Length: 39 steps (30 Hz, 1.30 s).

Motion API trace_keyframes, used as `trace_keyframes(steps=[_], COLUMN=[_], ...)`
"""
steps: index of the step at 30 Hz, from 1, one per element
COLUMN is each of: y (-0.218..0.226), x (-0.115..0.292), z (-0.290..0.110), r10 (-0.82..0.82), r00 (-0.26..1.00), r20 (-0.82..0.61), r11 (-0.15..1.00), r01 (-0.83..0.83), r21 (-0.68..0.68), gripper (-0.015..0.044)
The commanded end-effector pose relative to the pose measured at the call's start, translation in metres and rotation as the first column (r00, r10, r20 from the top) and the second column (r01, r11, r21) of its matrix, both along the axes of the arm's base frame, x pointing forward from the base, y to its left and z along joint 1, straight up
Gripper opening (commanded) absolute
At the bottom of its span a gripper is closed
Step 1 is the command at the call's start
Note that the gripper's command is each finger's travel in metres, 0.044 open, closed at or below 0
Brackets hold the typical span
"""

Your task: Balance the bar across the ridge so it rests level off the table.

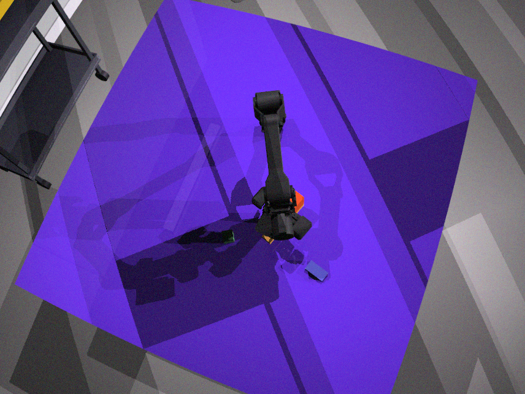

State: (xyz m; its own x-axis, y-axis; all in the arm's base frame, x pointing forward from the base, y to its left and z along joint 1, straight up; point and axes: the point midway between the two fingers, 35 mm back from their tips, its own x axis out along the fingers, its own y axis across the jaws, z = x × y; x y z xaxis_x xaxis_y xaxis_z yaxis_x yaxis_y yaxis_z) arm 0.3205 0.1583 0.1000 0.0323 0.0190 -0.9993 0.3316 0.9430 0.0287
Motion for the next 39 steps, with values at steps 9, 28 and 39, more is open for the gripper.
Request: trace_keyframes(steps=[9, 28, 39], y=[0.0, 0.0, -0.001], x=[0.0, 0.0, -0.003], z=[0.0, 0.002, 0.1], r10=[0.0, 0.0, 0.0], r00=[1.0, 1.0, 1.0], r20=[0.0, 0.0, 0.0], r11=[1.0, 1.0, 1.0], r01=[0.0, 0.0, 0.0], r21=[-0.001, -0.001, 0.0], gripper=[0.0185, 0.044, 0.044])
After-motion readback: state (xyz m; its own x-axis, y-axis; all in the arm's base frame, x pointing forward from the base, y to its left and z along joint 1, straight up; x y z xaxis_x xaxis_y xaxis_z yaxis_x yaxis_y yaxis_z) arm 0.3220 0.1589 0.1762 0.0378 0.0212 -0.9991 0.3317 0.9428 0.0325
